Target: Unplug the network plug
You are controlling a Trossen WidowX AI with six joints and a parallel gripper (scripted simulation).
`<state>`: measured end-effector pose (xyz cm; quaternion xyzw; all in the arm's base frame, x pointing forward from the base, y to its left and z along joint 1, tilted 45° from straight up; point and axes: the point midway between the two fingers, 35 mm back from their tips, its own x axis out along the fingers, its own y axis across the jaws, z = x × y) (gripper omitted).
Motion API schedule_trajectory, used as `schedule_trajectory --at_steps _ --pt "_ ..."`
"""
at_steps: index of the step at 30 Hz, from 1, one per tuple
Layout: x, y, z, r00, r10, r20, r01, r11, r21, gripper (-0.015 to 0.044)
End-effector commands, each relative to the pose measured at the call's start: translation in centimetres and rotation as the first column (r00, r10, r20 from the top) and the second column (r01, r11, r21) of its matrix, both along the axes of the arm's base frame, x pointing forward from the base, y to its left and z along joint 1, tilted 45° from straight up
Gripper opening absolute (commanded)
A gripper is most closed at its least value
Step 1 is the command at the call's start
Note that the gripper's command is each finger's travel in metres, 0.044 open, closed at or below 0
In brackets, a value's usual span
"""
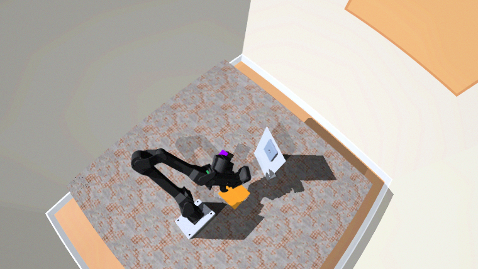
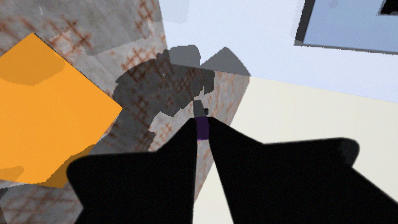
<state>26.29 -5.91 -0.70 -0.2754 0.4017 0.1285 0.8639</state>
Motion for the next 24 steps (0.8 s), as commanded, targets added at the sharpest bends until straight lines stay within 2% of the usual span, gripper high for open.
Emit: schedule_trajectory --at_steps 1,11,24 --pt "-1.2 1.2 -1.5 0.998 0.051 -0.042 -0.048 0.997 0.065 0.0000" --pt "-4.6 4.7 -4.2 0.978 0.173 -0.113 -0.138 0.954 0.265 0.0000" --pt "-4.5 5.2 -4.8 0.978 0.175 -0.116 -0.139 0.953 0.268 0.0000"
